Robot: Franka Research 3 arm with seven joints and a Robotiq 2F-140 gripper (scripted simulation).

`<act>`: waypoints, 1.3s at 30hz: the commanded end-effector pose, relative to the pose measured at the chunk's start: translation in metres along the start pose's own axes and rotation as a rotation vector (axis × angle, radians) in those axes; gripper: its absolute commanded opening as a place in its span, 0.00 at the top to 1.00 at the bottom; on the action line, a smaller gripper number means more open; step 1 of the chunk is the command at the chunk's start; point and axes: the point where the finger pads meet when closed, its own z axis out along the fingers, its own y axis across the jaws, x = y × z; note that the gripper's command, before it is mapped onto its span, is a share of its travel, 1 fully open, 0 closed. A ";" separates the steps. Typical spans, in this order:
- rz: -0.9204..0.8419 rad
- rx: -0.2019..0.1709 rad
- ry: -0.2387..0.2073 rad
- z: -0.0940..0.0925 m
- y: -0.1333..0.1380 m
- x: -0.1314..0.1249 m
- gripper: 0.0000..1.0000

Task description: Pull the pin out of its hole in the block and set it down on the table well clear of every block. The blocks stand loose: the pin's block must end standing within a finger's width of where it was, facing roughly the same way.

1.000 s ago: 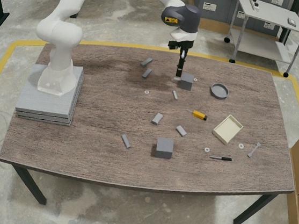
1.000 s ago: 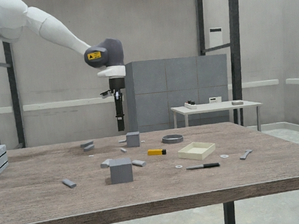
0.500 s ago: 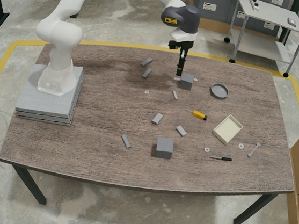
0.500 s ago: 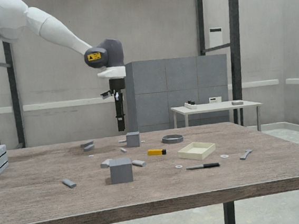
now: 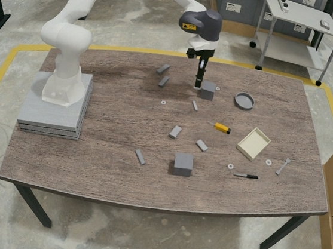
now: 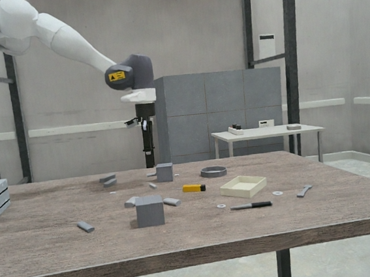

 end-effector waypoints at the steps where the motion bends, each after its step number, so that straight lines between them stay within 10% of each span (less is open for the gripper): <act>1: 0.001 -0.005 -0.010 0.003 0.001 -0.004 0.67; 39: -0.012 -0.008 -0.010 0.023 0.002 -0.004 0.67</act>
